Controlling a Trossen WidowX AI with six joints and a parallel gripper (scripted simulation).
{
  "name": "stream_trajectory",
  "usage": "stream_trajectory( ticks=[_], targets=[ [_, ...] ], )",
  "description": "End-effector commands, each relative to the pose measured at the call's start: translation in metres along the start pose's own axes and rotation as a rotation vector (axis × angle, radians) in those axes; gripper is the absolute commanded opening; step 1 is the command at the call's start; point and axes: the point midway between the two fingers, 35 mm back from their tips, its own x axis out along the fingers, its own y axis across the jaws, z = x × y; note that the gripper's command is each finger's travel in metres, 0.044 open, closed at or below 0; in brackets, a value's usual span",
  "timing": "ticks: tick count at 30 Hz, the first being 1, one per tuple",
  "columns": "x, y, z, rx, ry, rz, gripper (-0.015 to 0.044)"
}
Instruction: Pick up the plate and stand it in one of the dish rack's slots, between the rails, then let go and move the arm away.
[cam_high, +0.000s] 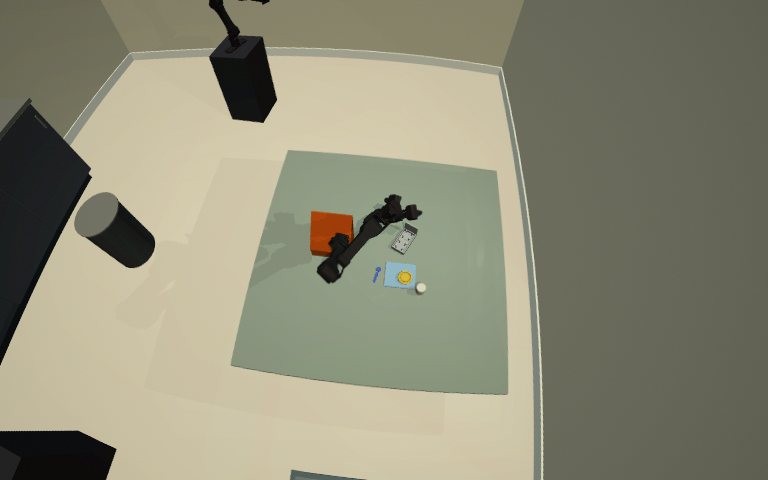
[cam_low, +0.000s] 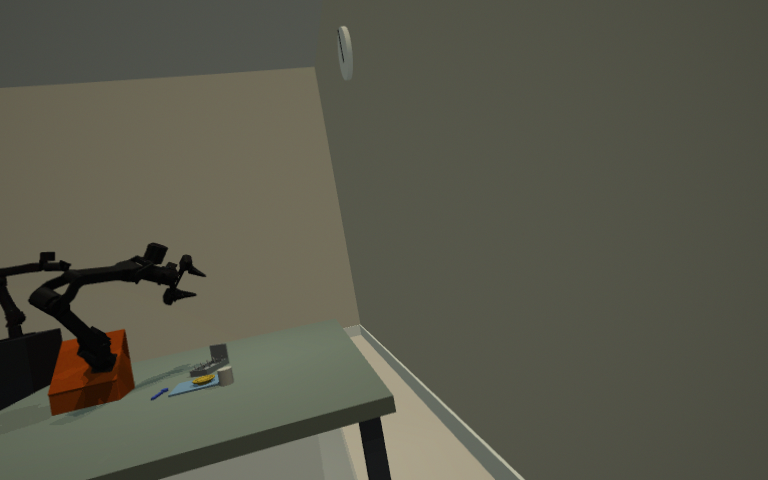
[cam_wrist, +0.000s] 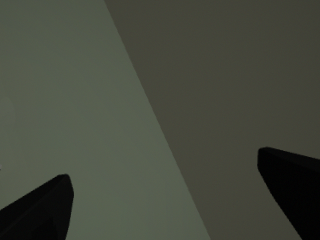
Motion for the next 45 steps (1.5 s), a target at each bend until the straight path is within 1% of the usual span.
stream_trajectory(
  ticks=[1, 12, 23, 34, 45],
  targets=[
    [0.009, 0.002, -0.017, 0.08, 0.056, 0.04, 0.04],
    [0.036, 0.018, -0.071, 0.351, 0.243, 0.157, 0.04],
    [0.052, 0.041, -0.126, 0.632, 0.457, 0.254, 0.04],
    [0.058, 0.069, -0.18, 0.915, 0.706, 0.31, 0.04],
    [0.055, 0.099, -0.231, 1.173, 0.977, 0.323, 0.04]
  ],
)
